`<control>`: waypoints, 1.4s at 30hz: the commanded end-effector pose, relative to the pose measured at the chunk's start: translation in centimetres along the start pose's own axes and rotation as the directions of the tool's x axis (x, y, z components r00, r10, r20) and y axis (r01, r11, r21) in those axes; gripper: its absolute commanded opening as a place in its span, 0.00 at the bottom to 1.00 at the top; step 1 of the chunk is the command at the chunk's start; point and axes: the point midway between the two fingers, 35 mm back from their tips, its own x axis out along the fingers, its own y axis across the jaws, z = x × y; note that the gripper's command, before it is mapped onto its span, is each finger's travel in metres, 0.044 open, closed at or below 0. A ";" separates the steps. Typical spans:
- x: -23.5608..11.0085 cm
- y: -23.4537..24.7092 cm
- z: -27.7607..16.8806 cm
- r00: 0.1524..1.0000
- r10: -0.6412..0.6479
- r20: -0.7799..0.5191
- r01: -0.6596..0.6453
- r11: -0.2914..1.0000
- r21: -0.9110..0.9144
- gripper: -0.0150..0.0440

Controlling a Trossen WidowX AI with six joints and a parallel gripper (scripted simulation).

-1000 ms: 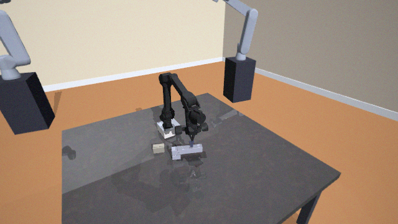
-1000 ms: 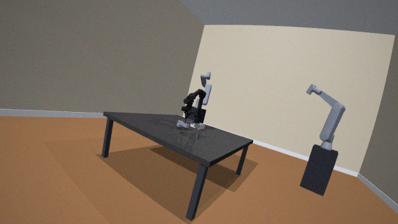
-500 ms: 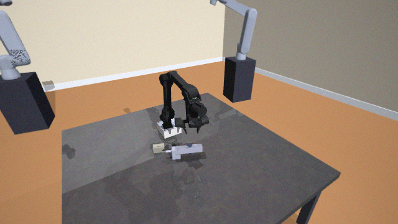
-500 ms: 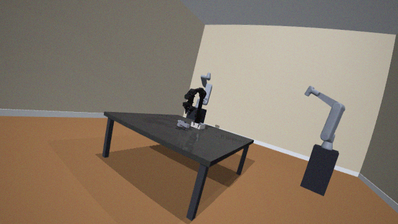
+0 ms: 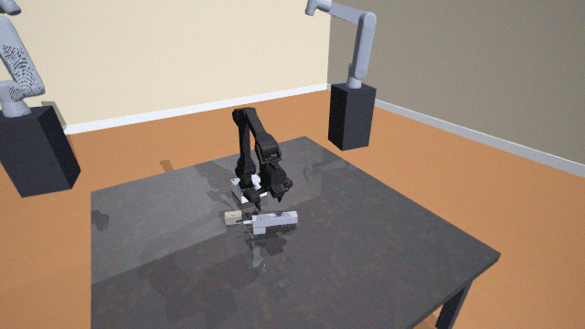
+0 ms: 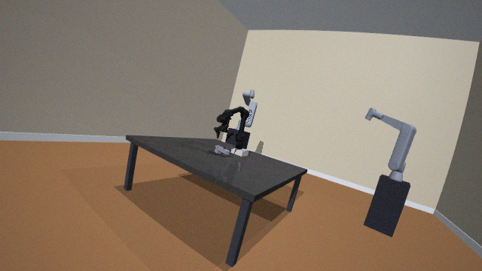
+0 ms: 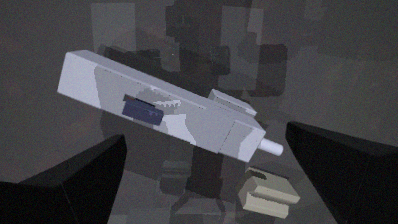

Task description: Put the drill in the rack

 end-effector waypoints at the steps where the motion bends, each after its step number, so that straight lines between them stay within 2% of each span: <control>1: 3.5 -5.1 -3.3 1.000 0.000 -0.019 -0.010 0.861 -0.509 1.00; 16: 6.7 -9.1 -7.0 1.000 -0.002 -0.022 -0.018 0.455 -0.891 1.00; 42: 6.8 -9.2 -7.1 1.000 -0.002 -0.022 -0.018 0.448 -0.894 1.00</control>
